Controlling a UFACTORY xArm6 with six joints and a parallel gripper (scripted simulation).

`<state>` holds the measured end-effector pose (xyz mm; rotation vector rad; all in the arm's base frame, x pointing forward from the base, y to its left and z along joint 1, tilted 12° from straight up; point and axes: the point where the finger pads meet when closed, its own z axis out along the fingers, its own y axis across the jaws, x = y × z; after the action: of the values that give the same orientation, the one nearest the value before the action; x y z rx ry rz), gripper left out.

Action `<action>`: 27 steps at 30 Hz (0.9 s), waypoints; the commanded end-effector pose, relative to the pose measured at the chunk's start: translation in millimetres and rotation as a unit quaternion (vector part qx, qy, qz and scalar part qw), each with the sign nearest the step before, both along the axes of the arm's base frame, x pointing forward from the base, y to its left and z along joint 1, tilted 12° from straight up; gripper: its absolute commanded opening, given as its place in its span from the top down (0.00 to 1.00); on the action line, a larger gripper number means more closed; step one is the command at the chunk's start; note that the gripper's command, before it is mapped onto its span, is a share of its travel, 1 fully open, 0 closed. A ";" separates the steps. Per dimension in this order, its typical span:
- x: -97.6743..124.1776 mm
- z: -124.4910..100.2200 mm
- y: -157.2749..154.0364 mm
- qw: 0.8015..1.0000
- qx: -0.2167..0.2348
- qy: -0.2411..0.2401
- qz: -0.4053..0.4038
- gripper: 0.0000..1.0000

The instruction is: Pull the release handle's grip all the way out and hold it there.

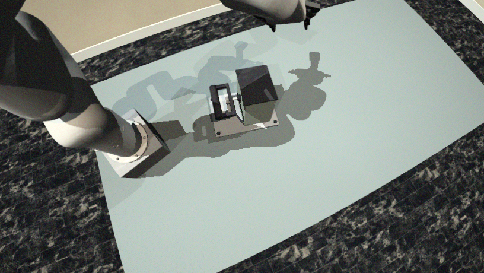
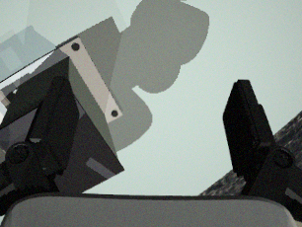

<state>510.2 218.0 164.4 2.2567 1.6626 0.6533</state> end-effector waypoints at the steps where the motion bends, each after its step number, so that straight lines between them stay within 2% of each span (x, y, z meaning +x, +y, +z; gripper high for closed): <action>1: -35.6 11.4 47.8 0.999 -0.019 0.014 0.026 0.00; 9: -110.3 26.8 112.3 0.995 -0.052 0.037 0.078 0.00; 11: -110.3 26.8 112.3 0.995 -0.052 0.037 0.078 0.00; 14: -154.5 35.5 138.2 0.991 -0.070 0.047 0.105 0.00; 15: -166.7 23.0 135.1 0.990 -0.079 0.063 0.102 0.00; 16: -177.1 -4.4 120.4 0.988 -0.093 0.093 0.085 0.00; 20: -193.5 -45.6 93.9 0.982 -0.114 0.139 0.056 0.00; 26: -232.1 -110.7 40.6 0.963 -0.154 0.220 -0.002 0.00; 27: -232.1 -110.7 40.6 0.963 -0.154 0.220 -0.002 0.00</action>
<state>291.4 276.2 77.8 2.2405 1.8275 -0.0283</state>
